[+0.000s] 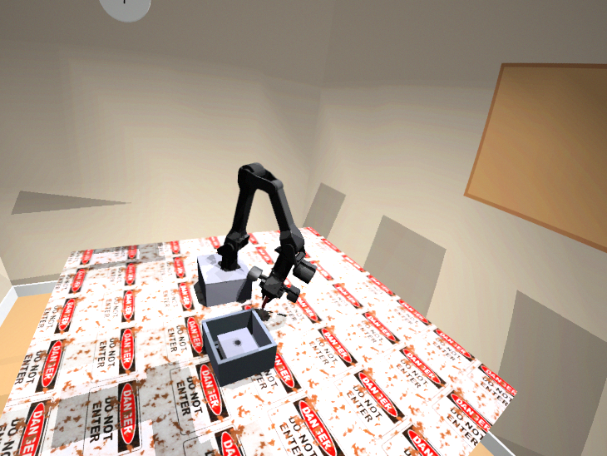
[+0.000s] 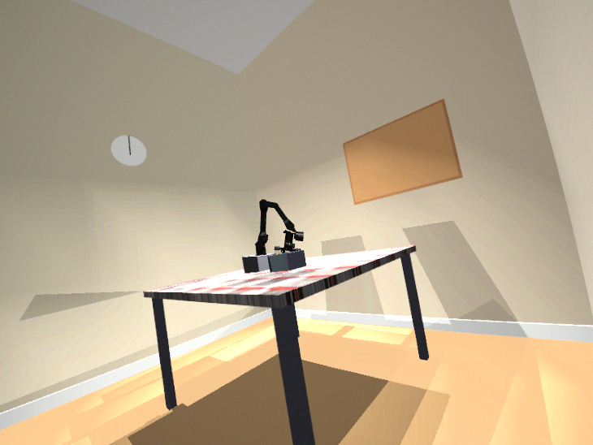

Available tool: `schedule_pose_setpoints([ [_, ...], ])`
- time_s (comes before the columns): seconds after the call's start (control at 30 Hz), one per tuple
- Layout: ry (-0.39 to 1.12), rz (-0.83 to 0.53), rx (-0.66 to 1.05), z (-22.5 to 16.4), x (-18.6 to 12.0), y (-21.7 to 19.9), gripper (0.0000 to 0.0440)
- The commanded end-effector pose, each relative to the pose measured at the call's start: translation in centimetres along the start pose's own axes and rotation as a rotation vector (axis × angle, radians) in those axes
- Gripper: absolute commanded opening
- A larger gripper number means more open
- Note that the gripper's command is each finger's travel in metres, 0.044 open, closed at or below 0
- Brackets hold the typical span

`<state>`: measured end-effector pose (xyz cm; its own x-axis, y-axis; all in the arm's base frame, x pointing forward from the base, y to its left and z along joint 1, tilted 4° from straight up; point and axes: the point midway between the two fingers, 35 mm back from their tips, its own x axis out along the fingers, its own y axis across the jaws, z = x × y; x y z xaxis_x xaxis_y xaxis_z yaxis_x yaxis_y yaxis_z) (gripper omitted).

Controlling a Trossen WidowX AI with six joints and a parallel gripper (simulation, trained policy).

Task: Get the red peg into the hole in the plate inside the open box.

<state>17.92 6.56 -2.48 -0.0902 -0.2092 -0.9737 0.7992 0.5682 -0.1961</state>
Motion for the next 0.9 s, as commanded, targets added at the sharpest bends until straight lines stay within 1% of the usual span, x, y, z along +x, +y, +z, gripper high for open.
schedule_pose_setpoints([
  [0.0,-0.036,0.019,-0.014,0.7,-0.8,-0.2,0.0000],
  [0.33,-0.119,0.034,-0.063,2.7,-3.0,-1.1,0.0000],
  [0.87,-0.224,0.051,-0.137,6.8,-7.3,-1.3,0.0000],
])
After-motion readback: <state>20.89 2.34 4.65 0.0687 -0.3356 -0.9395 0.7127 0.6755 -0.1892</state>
